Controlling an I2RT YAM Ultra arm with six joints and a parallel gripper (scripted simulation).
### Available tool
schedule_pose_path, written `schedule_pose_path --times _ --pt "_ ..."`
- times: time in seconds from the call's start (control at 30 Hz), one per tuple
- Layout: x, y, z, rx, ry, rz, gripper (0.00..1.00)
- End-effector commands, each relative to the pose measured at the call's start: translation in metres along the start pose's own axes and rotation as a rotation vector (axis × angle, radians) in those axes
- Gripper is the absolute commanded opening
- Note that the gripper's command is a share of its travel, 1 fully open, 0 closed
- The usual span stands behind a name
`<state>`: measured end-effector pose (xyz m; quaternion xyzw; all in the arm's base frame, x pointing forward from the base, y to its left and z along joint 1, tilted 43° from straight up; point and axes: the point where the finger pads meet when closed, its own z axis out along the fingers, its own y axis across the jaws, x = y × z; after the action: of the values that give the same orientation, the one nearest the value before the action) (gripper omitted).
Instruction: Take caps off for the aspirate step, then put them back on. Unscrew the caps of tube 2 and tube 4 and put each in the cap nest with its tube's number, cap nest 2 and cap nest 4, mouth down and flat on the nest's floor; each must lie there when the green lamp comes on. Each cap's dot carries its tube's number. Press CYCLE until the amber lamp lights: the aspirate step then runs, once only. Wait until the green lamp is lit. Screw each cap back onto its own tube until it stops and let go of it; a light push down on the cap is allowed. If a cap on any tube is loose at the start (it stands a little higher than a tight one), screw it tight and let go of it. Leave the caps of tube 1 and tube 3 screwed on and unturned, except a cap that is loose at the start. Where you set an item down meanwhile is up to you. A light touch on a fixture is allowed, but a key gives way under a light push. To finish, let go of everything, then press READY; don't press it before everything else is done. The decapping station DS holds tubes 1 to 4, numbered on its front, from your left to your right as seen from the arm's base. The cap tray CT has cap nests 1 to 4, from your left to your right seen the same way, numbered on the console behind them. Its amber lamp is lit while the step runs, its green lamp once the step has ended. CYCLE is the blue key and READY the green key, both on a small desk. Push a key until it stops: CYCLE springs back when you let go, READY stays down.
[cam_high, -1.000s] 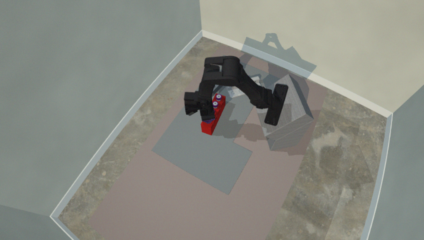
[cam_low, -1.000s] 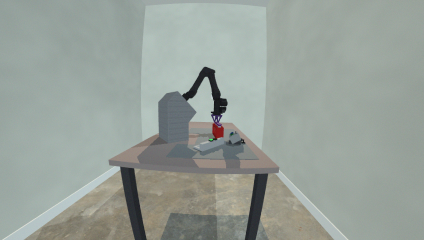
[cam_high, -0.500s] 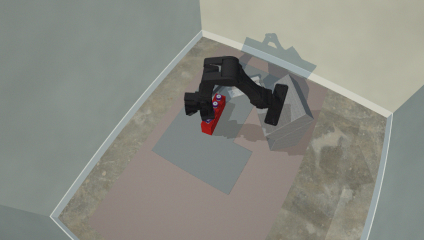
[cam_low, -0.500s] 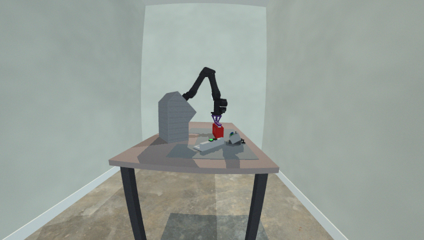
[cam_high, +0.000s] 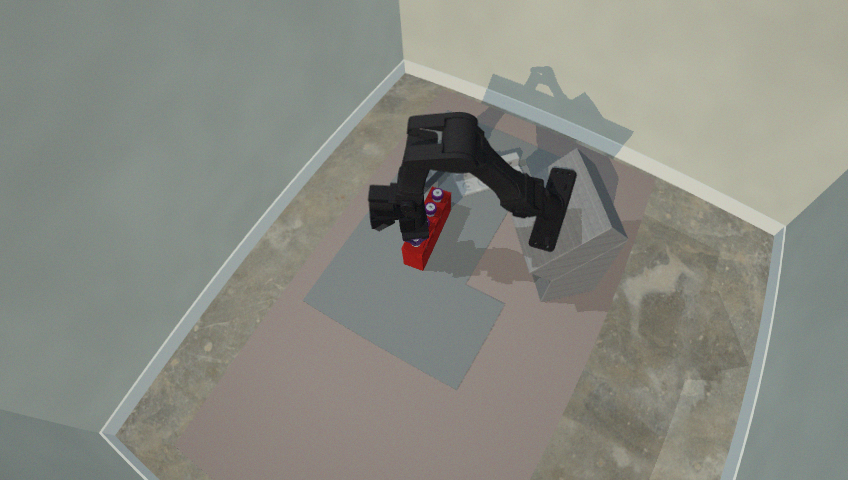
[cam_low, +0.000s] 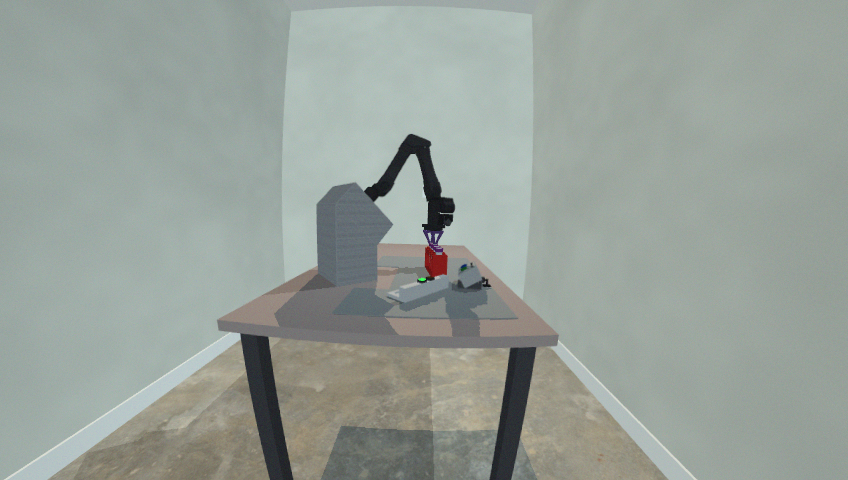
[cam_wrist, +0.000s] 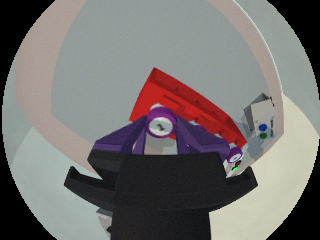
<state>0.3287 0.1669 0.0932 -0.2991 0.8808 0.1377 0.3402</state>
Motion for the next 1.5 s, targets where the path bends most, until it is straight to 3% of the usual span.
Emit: schedule_pose_path --times 0.0,0.7,1.47 --pt "-0.0022 -0.0012 -0.0017 0.005 -0.008 0.063 0.00" --pt "-0.0022 -0.0012 -0.0017 0.003 -0.009 0.443 0.00" --pt "-0.0022 -0.0012 -0.0017 0.003 -0.009 0.452 0.00"
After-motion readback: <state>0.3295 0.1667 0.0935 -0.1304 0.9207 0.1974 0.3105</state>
